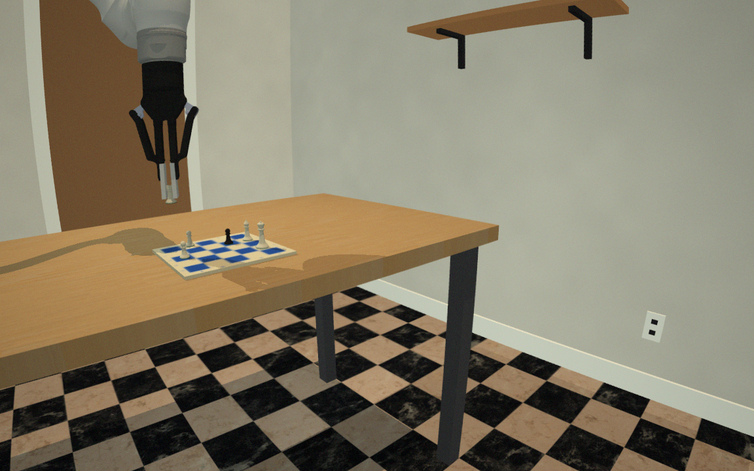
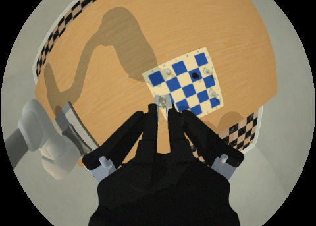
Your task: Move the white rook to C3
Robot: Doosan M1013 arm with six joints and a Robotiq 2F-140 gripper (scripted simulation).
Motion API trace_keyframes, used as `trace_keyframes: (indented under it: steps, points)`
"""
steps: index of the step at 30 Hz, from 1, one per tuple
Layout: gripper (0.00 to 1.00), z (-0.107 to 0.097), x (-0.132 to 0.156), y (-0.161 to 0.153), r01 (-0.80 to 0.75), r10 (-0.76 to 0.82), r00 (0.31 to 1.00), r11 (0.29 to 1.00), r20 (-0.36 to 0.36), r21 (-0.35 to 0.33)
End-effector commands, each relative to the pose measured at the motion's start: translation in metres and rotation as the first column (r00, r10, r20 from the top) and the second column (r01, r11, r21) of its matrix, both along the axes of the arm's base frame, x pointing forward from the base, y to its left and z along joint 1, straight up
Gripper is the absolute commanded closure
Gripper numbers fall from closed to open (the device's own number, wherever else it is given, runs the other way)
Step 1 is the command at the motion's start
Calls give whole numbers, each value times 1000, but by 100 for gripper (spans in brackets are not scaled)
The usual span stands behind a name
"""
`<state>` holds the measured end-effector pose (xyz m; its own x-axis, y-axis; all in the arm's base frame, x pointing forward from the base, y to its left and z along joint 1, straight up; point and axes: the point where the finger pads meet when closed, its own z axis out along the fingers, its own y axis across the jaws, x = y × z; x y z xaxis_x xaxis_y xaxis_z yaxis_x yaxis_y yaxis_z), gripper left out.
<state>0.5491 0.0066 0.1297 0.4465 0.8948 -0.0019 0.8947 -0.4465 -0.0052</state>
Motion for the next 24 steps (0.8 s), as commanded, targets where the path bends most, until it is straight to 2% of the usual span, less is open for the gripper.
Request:
trace_keyframes:
  steps: [1, 7, 11, 13, 24]
  points:
    - [100, 0, 0, 0, 0, 0, 1000, 1000, 0, 0]
    - [100, 0, 6, -3, 27, -27, 1000, 1000, 0, 0]
    - [100, 0, 59, -34, 280, -280, 960, 960, 0, -1]
    - [100, 0, 73, -43, 348, -348, 938, 938, 0, -2]
    - [100, 0, 74, -44, 352, -352, 936, 936, 0, -2]
